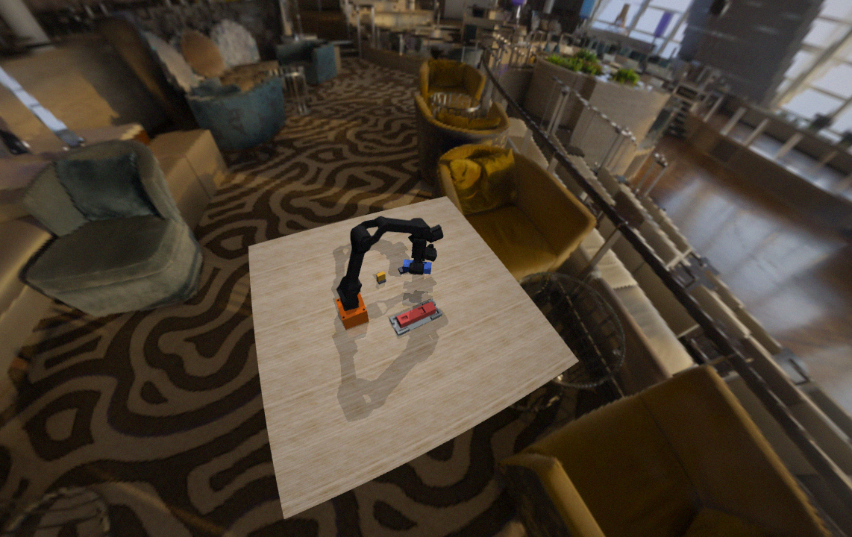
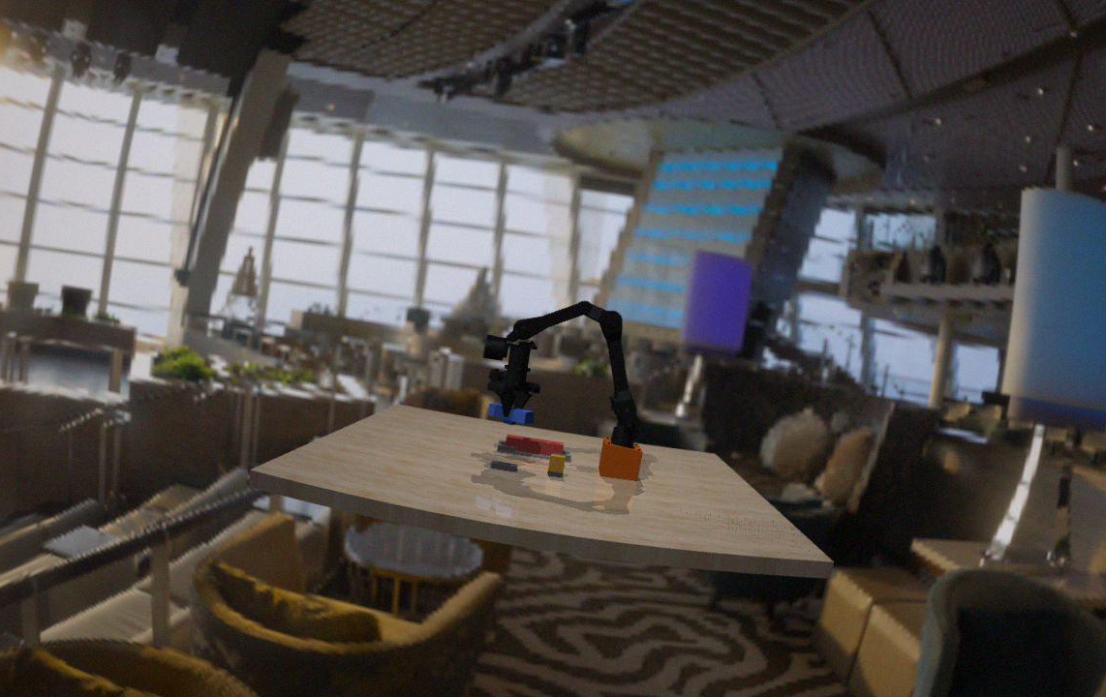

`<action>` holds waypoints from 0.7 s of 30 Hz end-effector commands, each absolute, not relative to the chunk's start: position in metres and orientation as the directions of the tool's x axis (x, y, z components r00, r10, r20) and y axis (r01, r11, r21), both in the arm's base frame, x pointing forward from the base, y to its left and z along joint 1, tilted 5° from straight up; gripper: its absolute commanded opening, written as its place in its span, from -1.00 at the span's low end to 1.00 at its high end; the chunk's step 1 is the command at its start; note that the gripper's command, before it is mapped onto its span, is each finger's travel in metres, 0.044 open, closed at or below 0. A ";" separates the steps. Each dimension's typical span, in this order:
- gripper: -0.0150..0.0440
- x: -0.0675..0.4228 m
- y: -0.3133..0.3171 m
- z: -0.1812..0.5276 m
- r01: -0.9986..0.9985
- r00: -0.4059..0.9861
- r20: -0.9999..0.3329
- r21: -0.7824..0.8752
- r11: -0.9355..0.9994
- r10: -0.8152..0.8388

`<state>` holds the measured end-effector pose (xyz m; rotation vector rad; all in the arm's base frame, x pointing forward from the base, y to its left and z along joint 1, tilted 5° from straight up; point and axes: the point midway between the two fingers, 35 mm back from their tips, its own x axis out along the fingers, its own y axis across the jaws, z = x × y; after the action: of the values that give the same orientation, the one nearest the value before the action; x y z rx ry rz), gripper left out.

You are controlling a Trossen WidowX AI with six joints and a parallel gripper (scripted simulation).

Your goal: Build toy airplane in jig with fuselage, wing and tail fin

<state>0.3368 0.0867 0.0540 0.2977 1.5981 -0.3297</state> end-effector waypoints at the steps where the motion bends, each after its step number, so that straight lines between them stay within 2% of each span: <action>1: -0.49 0.339 0.074 0.055 0.447 -0.042 -0.999 -0.030 0.894 -0.012; 21: -0.49 0.337 0.009 0.045 0.725 -0.042 -0.999 -0.044 0.688 -0.019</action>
<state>0.3376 0.0180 0.0437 0.5712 1.5304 -0.6253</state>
